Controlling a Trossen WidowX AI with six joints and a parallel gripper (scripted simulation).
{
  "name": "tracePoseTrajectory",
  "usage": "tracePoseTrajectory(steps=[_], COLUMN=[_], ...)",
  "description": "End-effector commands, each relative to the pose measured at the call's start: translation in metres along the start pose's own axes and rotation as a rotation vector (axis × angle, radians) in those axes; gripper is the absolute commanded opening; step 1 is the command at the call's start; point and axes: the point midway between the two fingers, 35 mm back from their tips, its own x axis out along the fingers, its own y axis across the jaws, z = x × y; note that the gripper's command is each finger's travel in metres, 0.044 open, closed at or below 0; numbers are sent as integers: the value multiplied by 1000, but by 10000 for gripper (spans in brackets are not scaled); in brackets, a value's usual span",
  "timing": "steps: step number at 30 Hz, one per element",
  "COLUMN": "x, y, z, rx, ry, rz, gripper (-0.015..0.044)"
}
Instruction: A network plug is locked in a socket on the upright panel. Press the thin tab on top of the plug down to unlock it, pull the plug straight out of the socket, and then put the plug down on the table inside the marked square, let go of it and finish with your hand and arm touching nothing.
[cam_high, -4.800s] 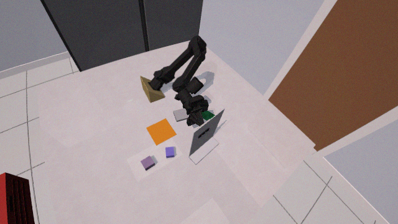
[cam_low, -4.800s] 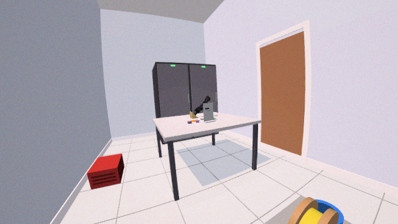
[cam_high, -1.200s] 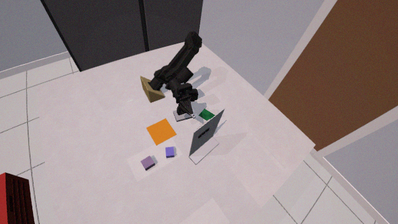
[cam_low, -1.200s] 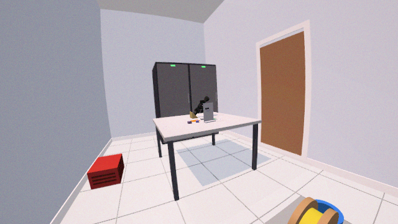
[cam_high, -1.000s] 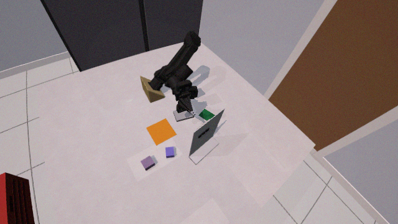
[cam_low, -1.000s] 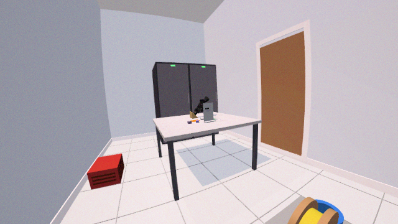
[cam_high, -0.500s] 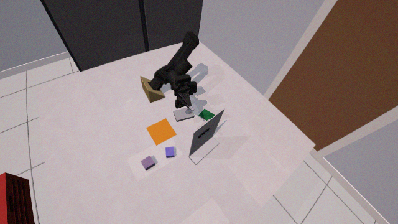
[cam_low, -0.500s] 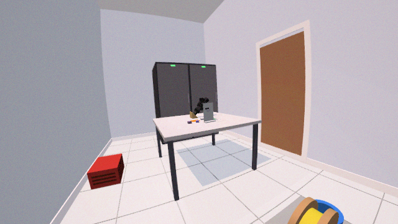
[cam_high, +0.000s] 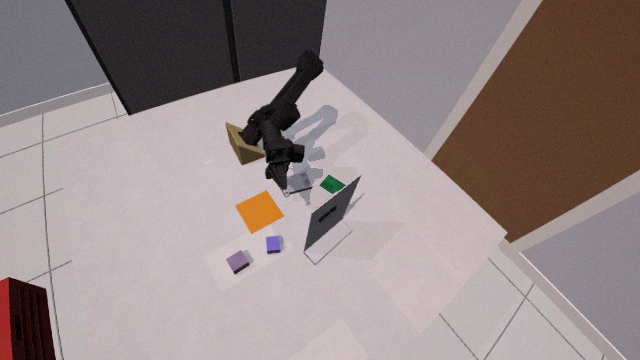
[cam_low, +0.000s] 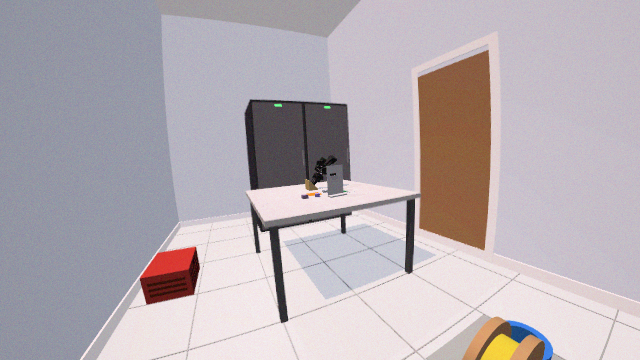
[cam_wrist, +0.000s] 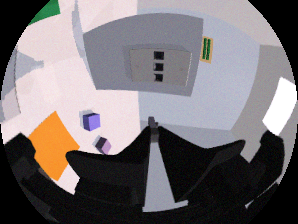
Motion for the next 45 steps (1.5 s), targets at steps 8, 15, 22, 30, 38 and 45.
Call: tracePoseTrajectory(steps=[8,15,22,30,38,45], x=[7,5,0,-10,-18,-14], y=[31,52,73,93,105,113], z=[-31,-47,-58,-65,-67,-68], rx=[-25,-25,-12,18,47,47], ry=[68,84,79,48,14,14], rz=[209,347,479,617,701,701], gripper=[0,0,0,0,0,0])
